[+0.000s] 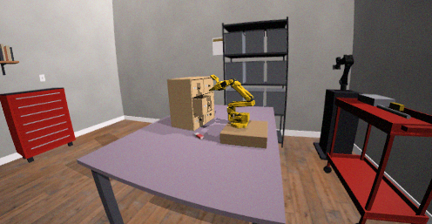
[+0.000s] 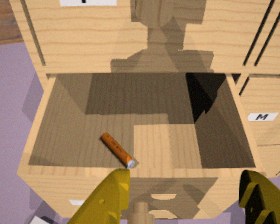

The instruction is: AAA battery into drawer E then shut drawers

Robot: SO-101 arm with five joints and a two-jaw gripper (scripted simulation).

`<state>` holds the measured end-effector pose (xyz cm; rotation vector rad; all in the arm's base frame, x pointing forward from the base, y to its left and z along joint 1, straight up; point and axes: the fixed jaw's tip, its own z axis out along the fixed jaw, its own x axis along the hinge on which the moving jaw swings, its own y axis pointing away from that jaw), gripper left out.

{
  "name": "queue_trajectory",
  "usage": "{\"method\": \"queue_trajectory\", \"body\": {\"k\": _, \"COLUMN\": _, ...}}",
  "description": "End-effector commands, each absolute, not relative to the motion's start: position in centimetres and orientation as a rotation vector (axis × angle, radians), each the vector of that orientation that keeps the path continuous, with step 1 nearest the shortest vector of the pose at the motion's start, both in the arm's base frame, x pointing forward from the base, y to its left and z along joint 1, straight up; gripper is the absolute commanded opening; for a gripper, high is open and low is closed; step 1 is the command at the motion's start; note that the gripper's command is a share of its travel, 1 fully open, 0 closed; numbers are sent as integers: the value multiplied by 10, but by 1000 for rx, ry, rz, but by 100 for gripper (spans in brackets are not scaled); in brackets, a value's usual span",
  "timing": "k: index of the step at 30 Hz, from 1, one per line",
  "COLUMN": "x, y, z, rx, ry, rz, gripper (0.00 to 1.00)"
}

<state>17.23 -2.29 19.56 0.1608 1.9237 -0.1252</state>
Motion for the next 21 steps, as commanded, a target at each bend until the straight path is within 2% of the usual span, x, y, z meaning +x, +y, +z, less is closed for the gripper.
{"method": "queue_trajectory", "body": {"k": 1, "x": 170, "y": -23, "z": 198, "rx": 158, "ry": 1917, "rz": -129, "gripper": 23}}
{"method": "queue_trajectory", "body": {"k": 21, "x": 117, "y": -9, "z": 168, "rx": 203, "ry": 2106, "rz": -60, "gripper": 22}}
